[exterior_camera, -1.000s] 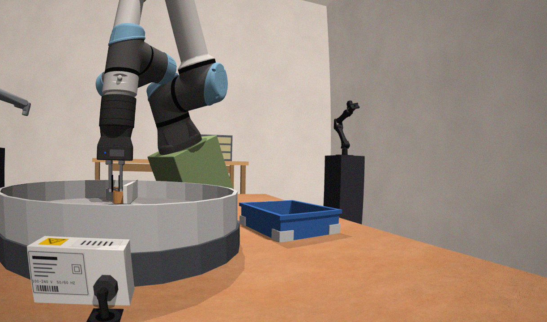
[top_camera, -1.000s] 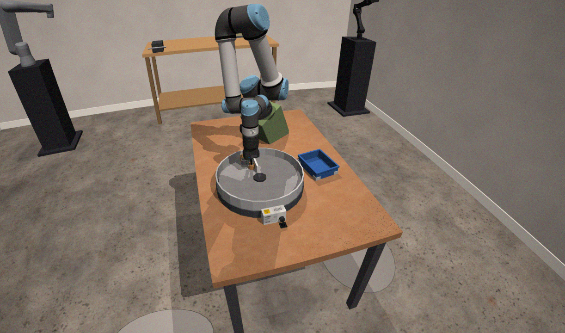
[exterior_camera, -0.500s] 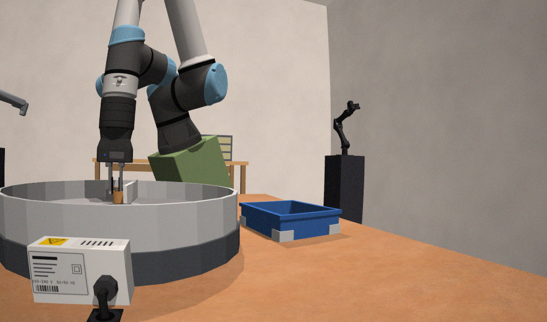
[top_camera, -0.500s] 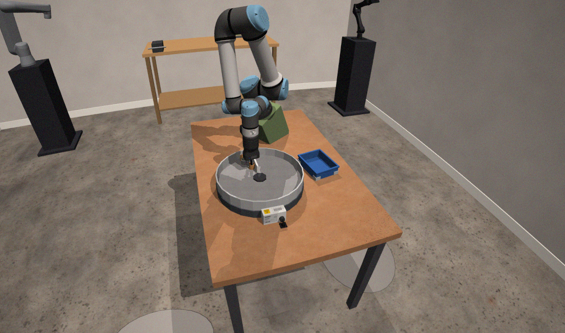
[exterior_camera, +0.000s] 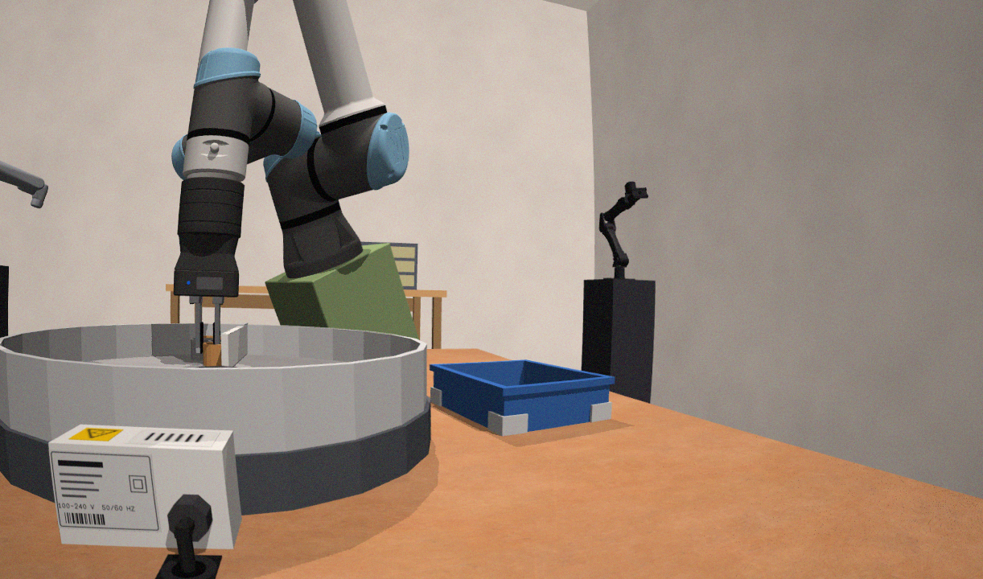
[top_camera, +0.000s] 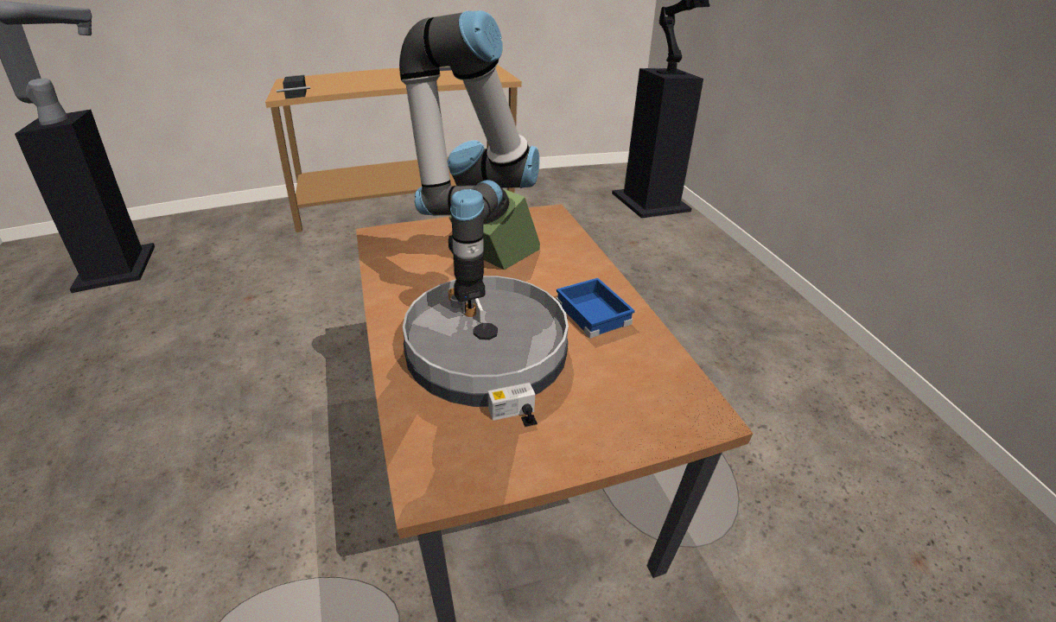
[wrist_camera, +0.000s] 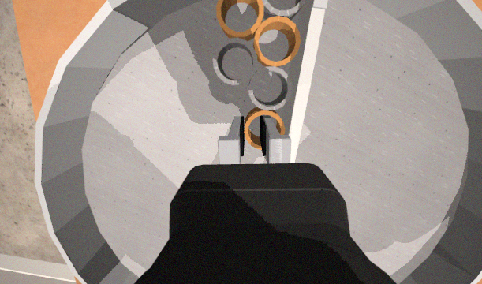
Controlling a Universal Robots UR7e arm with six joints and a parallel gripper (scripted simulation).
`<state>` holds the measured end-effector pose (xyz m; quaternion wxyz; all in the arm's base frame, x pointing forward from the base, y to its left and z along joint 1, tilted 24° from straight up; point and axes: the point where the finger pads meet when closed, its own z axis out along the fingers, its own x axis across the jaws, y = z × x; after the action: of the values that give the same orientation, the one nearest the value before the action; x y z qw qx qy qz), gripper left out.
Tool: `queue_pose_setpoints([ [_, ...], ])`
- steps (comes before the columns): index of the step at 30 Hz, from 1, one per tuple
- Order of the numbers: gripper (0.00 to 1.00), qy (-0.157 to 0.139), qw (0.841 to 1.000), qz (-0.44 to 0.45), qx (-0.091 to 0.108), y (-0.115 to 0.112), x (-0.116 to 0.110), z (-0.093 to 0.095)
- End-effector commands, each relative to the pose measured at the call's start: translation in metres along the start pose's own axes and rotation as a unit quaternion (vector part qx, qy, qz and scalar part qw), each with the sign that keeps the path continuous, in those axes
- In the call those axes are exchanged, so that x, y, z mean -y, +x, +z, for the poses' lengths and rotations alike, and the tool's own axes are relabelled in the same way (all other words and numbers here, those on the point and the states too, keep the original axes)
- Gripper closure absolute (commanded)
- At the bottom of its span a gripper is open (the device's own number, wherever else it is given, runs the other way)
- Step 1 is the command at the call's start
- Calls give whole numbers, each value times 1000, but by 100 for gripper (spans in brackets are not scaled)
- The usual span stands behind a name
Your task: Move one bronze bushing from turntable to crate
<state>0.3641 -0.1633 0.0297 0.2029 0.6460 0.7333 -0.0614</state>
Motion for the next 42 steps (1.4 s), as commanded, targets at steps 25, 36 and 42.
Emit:
queue_pose_setpoints([
  [25, 60, 1, 1000, 2, -2, -3, 1, 10],
  [36, 60, 1, 1000, 2, -2, -3, 1, 9],
  [42, 60, 1, 1000, 2, -2, -3, 1, 9],
])
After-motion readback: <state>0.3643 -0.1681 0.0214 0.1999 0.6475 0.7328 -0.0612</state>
